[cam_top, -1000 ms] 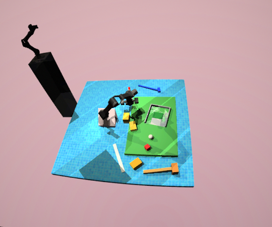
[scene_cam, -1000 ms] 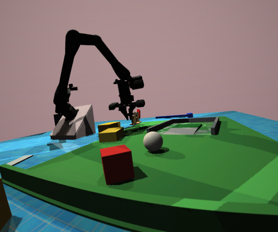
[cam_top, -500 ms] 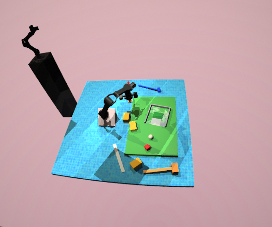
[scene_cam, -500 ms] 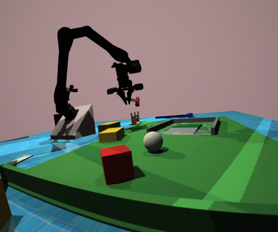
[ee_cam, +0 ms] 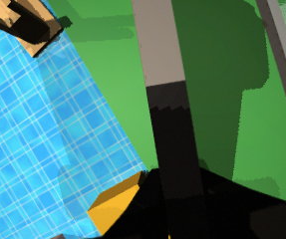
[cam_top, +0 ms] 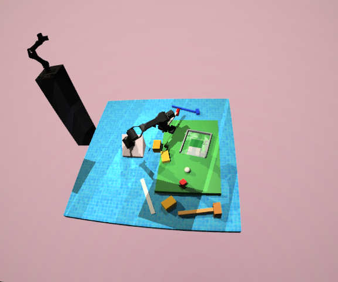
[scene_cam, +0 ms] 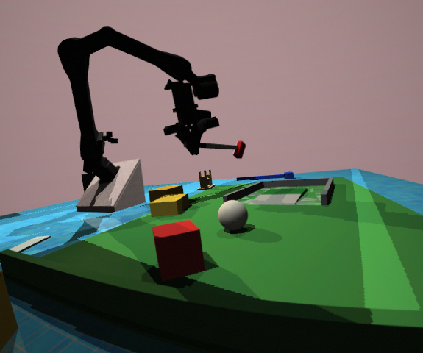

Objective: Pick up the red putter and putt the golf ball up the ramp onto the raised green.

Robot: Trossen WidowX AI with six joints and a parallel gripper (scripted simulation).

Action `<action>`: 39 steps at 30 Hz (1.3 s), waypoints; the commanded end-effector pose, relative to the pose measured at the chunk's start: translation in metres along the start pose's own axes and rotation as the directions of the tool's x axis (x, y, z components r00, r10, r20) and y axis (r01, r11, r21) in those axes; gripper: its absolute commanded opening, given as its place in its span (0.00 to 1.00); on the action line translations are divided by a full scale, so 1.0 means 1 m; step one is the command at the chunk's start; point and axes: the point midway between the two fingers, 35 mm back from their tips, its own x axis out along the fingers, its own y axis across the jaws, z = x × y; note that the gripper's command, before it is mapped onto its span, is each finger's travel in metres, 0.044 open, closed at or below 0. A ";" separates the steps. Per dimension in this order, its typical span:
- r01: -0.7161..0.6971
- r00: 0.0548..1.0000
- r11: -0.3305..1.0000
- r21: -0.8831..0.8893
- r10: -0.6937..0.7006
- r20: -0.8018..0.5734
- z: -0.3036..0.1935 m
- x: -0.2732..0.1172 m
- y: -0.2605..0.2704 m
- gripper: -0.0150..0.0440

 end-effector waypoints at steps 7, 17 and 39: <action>0.054 0.998 0.913 0.403 -0.053 -0.013 -0.064 -0.028 -0.048 0.25; 0.120 0.993 0.671 0.731 -0.091 -0.080 -0.147 -0.051 -0.078 0.25; 0.233 0.970 0.134 0.963 -0.105 -0.220 -0.275 -0.082 -0.079 0.25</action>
